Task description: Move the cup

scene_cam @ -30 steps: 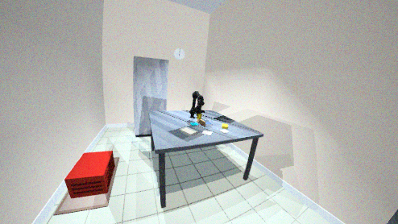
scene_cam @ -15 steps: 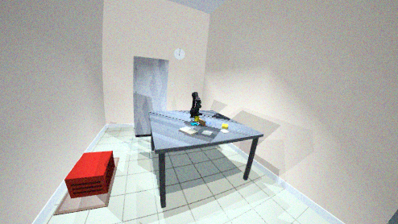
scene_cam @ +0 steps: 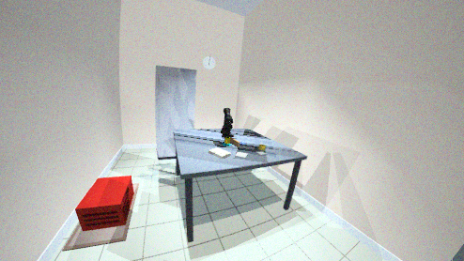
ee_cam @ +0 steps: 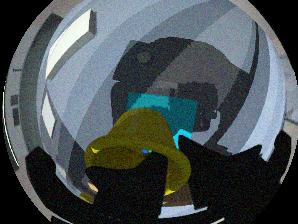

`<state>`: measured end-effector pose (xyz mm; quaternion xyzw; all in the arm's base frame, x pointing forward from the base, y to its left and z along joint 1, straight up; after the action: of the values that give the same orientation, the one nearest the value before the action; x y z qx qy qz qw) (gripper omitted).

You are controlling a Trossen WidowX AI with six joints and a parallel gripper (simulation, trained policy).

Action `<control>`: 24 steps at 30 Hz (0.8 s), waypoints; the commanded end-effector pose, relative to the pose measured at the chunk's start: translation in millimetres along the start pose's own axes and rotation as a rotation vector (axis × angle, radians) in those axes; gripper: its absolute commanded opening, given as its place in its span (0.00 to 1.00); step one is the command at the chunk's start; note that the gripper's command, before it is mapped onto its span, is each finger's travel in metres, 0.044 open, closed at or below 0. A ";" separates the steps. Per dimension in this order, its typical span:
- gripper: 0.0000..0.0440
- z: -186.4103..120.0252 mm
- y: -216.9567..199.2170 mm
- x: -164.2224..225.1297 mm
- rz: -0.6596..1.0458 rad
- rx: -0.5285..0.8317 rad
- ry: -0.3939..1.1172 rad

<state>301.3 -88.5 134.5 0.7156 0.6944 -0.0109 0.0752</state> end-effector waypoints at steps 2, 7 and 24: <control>0.22 4.0 -5.4 -3.6 0.026 0.000 -0.003; 0.41 -1.7 -2.4 -8.4 0.052 -0.055 0.000; 0.56 -39.5 -16.6 -15.1 0.106 -0.156 0.036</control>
<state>284.2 -97.4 165.4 0.7394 0.6618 0.0508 0.1126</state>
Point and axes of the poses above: the point midway between the two fingers, 35 mm back from their tips, its own z axis out along the fingers, its own y axis across the jaws, x = y × z, the point moved 6 cm from there along -z, back along the fingers, and after that the axes turned 11 degrees about z, right-handed, at the moved point
